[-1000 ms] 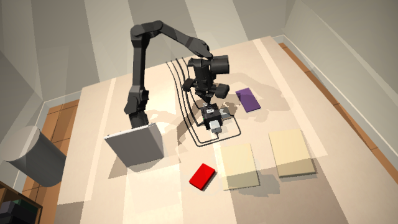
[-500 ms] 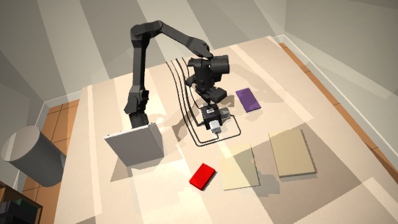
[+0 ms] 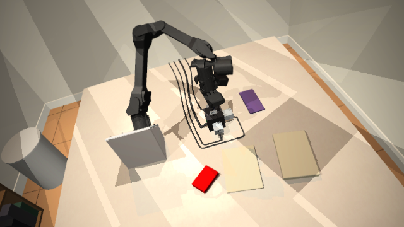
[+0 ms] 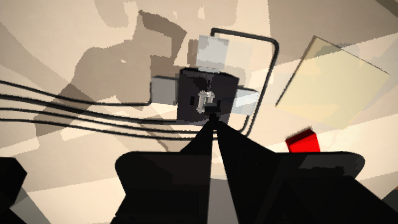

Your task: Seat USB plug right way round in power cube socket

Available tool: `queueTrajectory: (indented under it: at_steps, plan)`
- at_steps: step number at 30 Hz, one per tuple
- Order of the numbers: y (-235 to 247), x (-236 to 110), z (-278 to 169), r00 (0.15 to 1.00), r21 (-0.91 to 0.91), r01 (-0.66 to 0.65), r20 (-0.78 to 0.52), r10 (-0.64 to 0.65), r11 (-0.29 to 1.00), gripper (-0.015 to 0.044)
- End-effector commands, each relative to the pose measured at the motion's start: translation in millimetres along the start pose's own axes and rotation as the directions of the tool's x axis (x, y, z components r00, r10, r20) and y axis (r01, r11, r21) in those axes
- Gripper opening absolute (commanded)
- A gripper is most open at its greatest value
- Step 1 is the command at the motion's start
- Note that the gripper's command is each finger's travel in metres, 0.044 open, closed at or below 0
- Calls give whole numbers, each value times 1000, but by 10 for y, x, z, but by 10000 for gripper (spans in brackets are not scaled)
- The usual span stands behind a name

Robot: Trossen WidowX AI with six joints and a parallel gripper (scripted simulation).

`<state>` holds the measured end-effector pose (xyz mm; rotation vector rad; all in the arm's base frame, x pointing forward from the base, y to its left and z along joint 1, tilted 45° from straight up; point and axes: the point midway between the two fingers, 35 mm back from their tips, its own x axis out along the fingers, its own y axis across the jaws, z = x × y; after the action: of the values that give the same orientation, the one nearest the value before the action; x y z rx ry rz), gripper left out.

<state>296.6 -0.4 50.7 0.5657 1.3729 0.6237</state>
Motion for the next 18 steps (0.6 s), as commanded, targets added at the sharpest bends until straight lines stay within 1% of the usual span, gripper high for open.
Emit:
queueTrajectory:
  at_steps: [1, 9, 18]
  plan:
    - [-3, 1, -1, 1000, 105, 1, 0, -1, 995, 0]
    - [-3, 1, -1, 1000, 309, 0, 0, -1, 951, 0]
    - [-3, 1, -1, 1000, 523, 0, 0, -1, 853, 0]
